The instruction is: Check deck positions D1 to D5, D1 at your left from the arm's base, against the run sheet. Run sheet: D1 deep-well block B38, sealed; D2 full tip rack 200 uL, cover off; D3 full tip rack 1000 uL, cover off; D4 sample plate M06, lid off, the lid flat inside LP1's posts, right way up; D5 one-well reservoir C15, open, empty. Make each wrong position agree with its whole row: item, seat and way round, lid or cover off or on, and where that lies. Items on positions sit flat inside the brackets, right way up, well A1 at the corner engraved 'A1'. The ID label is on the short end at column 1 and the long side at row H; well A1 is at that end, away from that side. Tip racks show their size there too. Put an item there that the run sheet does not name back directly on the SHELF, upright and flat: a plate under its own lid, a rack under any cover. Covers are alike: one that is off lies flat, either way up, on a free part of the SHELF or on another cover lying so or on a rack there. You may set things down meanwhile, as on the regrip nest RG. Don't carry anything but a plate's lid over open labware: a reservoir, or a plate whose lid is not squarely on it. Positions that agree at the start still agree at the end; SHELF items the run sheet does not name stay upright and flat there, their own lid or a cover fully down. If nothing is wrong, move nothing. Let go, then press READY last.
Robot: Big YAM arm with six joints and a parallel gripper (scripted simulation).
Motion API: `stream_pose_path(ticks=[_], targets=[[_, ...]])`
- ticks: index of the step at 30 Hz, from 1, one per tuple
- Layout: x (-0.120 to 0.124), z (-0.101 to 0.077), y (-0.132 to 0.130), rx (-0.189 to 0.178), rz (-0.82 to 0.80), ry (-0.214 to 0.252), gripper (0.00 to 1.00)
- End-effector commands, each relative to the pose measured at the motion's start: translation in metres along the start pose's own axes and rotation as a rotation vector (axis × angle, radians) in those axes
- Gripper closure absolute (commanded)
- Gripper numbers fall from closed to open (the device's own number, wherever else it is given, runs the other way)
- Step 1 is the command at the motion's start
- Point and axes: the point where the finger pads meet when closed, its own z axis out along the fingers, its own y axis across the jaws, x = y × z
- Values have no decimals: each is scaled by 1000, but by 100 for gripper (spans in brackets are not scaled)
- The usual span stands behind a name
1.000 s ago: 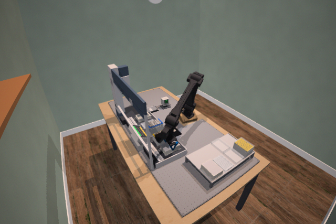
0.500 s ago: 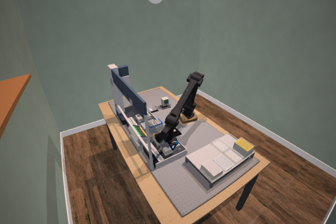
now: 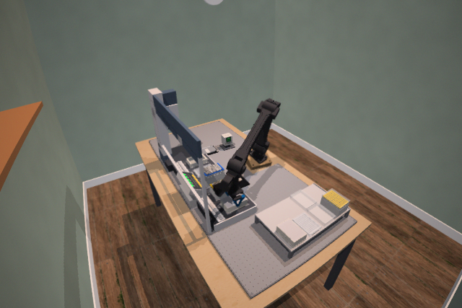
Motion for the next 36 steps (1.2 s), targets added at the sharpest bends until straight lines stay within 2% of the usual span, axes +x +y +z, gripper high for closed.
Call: stream_pose_path(ticks=[1,33,34,36], targets=[[0,-2,6,-9,-10,-16,100],[2,-3,4,-6,-9,-11,100],[2,-3,4,-6,-9,-11,0],[2,-3,4,-6,-9,-11,0]])
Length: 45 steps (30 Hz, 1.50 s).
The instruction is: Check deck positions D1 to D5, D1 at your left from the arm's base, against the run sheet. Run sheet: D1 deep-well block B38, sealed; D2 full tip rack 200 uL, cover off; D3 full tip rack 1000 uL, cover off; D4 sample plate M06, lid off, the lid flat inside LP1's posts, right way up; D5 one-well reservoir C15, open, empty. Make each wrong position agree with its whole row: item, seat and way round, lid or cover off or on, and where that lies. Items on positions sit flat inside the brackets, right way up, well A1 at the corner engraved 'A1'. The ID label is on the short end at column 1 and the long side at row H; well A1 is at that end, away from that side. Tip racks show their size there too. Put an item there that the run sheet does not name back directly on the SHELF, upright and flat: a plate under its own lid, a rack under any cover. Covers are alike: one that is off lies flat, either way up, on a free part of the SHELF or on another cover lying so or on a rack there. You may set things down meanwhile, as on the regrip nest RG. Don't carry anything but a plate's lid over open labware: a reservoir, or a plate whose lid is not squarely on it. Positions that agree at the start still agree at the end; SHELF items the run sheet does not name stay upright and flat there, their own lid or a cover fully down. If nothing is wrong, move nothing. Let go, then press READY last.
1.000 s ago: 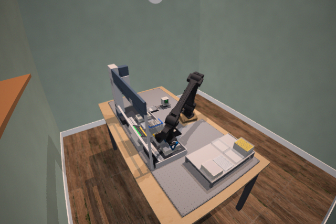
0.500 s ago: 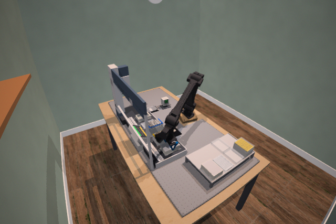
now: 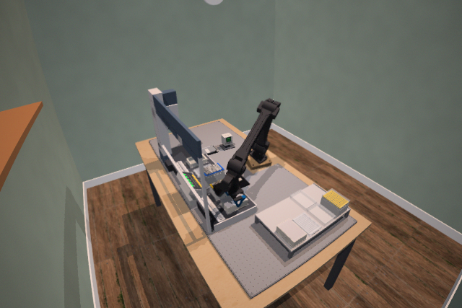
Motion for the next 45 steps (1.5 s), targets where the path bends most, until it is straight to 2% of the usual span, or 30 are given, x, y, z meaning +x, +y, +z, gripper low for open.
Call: stream_pose_path(ticks=[1,39,41,45], targets=[[-10,-16,10,-22,-10,-38,0],[-10,-16,10,-22,-10,-38,0],[-13,-36,19,-37,-24,-63,0],[-18,-46,14,-38,-17,-71,0]])
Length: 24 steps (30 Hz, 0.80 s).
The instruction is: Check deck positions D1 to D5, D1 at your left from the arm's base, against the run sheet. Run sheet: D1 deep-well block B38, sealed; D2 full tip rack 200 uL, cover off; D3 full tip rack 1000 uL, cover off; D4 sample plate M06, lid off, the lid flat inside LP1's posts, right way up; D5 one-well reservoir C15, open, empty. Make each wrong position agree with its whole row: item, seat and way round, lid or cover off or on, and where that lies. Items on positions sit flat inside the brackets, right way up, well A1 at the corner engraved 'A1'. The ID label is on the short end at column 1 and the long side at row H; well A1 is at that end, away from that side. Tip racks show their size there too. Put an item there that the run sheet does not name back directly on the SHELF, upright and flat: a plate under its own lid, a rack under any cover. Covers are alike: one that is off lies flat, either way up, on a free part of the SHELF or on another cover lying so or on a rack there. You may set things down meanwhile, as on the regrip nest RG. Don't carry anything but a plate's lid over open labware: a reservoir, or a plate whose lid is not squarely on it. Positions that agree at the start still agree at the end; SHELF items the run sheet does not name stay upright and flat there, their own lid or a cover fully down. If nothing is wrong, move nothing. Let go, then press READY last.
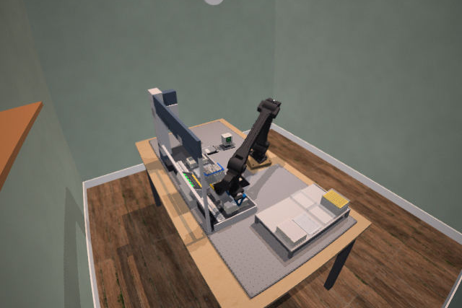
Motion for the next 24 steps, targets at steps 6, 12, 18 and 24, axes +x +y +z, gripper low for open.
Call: stream_pose_path(ticks=[6,12,18,24], targets=[[-19,-35,10,-30,-10,-55,0],[-21,-54,13,-40,-14,-71,0],[-20,-68,14,-43,-17,-77,0],[-16,-62,7,-28,-8,-53,0]])
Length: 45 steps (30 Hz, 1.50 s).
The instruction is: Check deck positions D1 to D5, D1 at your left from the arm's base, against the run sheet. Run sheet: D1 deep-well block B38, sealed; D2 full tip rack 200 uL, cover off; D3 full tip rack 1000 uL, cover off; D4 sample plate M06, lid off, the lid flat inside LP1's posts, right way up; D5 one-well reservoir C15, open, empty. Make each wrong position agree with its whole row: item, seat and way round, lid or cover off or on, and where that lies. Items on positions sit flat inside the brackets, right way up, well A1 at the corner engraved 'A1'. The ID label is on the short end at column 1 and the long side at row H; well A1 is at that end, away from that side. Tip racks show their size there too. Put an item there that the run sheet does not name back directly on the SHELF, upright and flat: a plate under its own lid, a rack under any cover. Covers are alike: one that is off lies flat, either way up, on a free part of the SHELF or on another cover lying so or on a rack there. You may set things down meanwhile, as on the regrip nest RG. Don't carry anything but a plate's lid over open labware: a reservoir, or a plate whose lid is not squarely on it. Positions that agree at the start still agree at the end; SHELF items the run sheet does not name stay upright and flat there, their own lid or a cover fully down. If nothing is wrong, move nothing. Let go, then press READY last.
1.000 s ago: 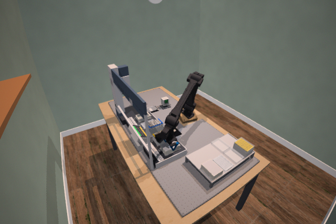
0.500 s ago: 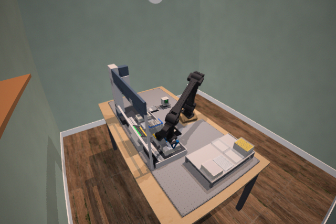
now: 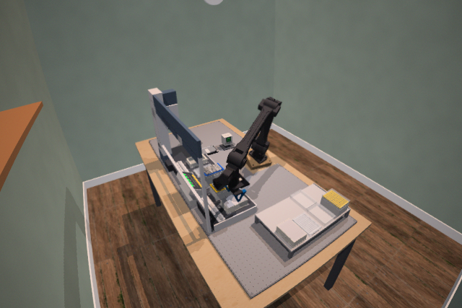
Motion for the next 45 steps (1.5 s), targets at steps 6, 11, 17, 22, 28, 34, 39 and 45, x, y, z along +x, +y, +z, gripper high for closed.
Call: stream_pose_path(ticks=[6,11,17,22,28,34,39,45], targets=[[-17,-42,10,-32,-11,-57,0],[-16,-57,11,-39,-15,-70,0],[-13,-52,5,-24,-6,-46,0],[-15,-70,10,-36,-14,-66,0],[-14,-82,10,-37,-15,-69,0],[-13,-80,6,-26,-9,-52,0],[-14,-96,9,-35,-15,-68,0],[-13,-107,9,-36,-15,-69,0]])
